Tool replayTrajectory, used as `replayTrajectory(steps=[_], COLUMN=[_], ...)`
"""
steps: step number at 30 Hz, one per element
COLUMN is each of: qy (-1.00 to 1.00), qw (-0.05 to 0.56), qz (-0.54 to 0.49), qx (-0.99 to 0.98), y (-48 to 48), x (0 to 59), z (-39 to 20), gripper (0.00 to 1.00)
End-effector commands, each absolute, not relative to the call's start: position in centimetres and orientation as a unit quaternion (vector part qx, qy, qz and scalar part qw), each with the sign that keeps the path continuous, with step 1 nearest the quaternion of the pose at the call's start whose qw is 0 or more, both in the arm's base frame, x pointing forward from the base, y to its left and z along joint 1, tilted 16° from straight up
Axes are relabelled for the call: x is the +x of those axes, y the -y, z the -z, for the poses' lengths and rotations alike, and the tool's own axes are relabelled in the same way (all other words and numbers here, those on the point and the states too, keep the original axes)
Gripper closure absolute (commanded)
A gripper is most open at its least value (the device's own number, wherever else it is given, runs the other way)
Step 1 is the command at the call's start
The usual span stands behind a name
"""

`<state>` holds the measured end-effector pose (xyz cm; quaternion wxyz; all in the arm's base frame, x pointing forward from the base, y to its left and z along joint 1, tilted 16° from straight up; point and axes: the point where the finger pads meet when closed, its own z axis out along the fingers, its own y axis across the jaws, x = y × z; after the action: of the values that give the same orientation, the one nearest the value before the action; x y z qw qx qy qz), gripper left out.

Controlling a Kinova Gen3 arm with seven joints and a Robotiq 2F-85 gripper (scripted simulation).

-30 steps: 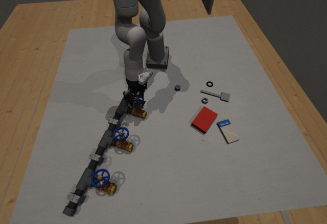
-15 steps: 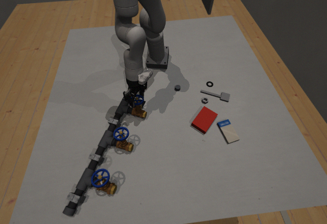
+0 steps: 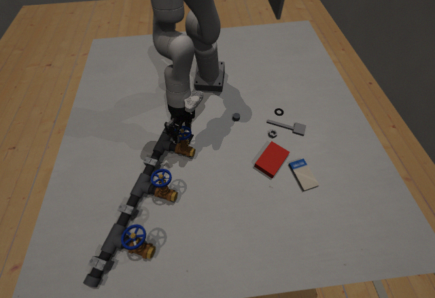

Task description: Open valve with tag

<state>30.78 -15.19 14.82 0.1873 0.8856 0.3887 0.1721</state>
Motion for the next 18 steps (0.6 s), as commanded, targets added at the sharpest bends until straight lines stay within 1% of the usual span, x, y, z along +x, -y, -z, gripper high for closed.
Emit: replayTrajectory(steps=[1,18], qy=[-0.402,-0.511], qw=[0.19,0.21], qz=[-0.169,-0.144], qx=[0.879,0.821], y=[15.2,15.2], x=[30.8,30.8], z=[-14.83,-14.83], gripper=[0.29,0.29])
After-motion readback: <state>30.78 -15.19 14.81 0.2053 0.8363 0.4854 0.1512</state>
